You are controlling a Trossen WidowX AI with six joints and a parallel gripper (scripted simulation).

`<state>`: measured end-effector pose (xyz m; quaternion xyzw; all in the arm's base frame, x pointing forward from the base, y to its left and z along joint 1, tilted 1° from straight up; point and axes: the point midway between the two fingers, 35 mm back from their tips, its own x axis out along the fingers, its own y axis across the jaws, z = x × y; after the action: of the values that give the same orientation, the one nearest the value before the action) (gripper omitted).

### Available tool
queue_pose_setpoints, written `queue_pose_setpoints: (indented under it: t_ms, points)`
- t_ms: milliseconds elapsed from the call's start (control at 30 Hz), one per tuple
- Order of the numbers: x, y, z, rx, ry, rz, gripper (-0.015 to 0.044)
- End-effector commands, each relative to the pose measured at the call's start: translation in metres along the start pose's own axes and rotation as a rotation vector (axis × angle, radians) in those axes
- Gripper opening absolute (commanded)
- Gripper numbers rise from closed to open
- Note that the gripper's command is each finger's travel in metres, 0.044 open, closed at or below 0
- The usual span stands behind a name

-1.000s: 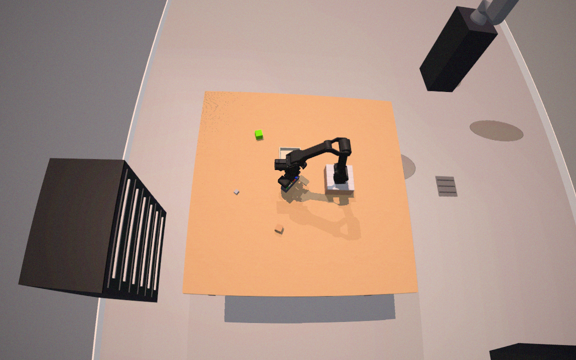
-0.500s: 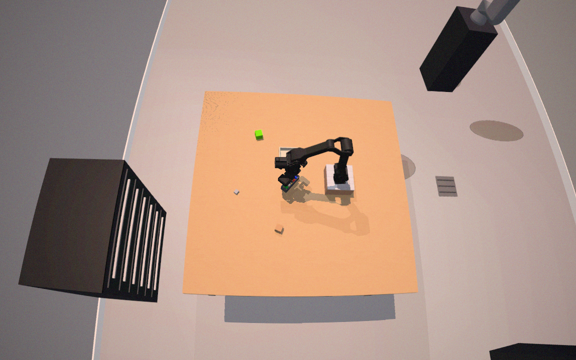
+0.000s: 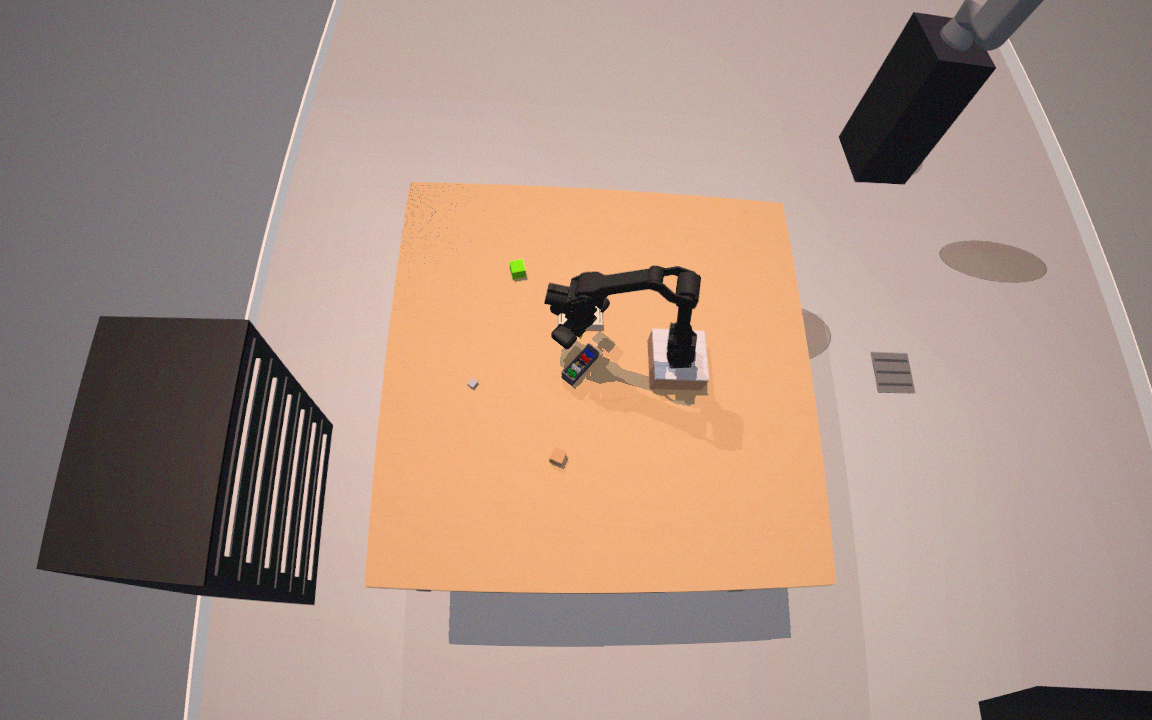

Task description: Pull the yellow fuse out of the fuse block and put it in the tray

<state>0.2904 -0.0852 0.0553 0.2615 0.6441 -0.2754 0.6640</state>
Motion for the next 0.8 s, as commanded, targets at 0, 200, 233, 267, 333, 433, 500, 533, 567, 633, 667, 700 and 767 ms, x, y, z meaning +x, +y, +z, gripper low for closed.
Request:
queue_pose_setpoints:
  t_ms: [0,200,233,267,333,433,500,533,567,633,667,700,767]
  points:
    - [0.001,-0.013,0.011,-0.003,0.005,-0.003,0.0]
    - [0.001,-0.04,0.032,-0.003,0.003,-0.006,0.0]
    - [0.001,-0.045,0.035,-0.003,0.003,-0.006,0.0]
    - [0.001,-0.049,0.038,-0.003,0.003,-0.007,0.0]
    - [0.001,-0.059,0.044,-0.003,0.002,-0.008,0.0]
    - [0.001,-0.075,0.052,-0.003,0.001,-0.009,0.0]
    - [0.001,-0.085,0.057,-0.004,0.001,-0.01,0.0]
    - [0.001,-0.09,0.059,-0.004,0.001,-0.011,0.0]
    - [0.001,-0.092,0.06,-0.004,0.001,-0.011,0.0]
    - [0.001,-0.093,0.06,-0.004,0.001,-0.011,0.0]
    - [0.001,-0.093,0.06,-0.004,0.001,-0.011,0.0]
    - [0.002,-0.093,0.06,-0.004,0.001,-0.011,0.0]
    - [0.005,-0.093,0.06,-0.004,0.001,-0.011,0.0]
